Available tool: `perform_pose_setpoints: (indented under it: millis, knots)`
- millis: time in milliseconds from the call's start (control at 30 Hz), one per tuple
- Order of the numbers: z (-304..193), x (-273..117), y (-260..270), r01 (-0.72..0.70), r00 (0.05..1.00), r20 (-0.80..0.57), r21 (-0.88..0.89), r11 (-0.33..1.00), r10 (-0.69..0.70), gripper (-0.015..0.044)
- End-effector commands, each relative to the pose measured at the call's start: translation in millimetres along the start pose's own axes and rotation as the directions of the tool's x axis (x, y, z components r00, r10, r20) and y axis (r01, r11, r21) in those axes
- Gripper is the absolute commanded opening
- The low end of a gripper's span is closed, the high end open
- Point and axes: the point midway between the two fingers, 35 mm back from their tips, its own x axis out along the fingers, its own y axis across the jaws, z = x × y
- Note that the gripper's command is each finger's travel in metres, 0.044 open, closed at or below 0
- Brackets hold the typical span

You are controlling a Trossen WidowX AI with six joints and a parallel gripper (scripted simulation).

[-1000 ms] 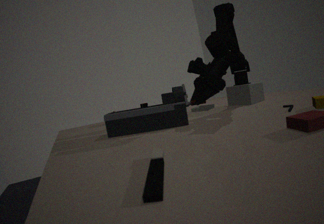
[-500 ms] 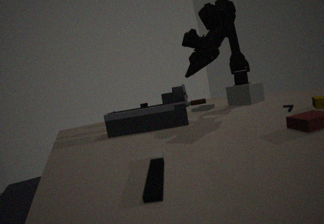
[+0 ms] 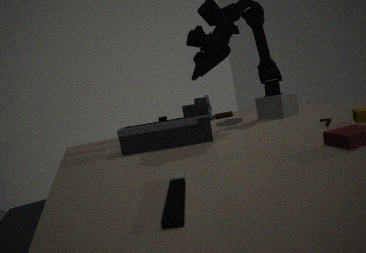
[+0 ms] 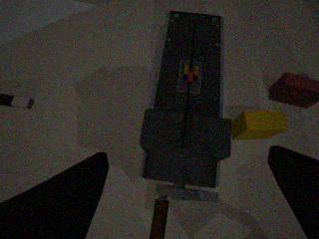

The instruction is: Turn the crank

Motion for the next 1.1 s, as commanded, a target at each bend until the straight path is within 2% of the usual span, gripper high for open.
perform_pose_setpoints:
  millis: [0,400,667,1067]
  knots:
    - [22,14,-13,-0.061,0.998,-0.005,-0.075,0.995,0.061,0.044]
    - [68,44,-60,-0.18,0.98,0.025,-0.282,0.942,0.195,0.044]
    - [37,81,-59,-0.181,0.98,0.025,-0.282,0.942,0.195,0.044]
    - [36,82,-59,-0.181,0.98,0.025,-0.282,0.942,0.195,0.044]
